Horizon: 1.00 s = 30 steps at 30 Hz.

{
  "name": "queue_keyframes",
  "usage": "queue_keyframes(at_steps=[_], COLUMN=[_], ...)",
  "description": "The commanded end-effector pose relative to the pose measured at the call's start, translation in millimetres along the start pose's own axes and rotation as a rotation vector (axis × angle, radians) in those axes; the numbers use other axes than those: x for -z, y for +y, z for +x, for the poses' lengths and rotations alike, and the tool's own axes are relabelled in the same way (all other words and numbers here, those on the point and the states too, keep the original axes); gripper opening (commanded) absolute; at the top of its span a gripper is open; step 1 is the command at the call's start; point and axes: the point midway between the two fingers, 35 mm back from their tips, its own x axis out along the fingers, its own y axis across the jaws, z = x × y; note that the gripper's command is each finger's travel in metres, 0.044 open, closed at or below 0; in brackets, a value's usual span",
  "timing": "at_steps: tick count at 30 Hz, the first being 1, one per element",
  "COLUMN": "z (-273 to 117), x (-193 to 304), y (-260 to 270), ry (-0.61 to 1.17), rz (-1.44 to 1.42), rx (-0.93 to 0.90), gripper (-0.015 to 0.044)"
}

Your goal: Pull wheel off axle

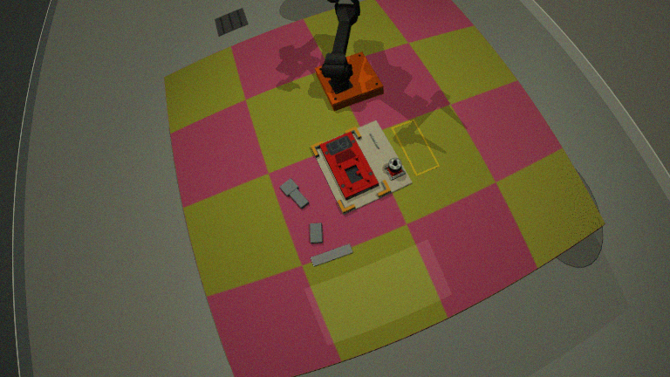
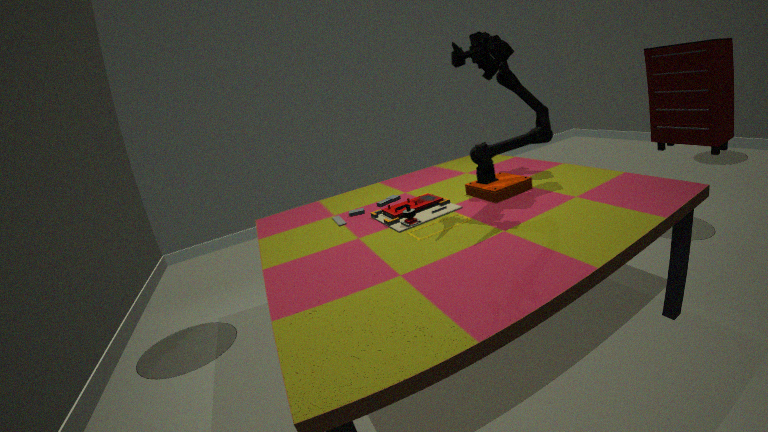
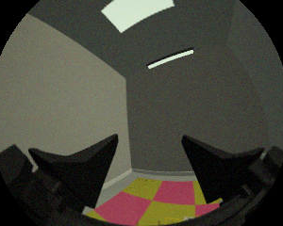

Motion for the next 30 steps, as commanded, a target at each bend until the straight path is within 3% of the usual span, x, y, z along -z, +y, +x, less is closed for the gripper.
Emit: queue_keyframes(at_steps=[1, 4, 18, 30], z=[0.7, 11.0, 66.1, 101.2], x=[-0.1, 0.1, 37.9, 127.5], y=[-1.5, -22.2, -126.3, -196.5], ry=[0.002, 0.028, 0.226, 0.542], rz=[0.004, 0.062, 0.291, 0.416], rx=[0.002, 0.038, 0.246, 0.437], gripper=[0.0374, 0.03, 0.03, 0.03])
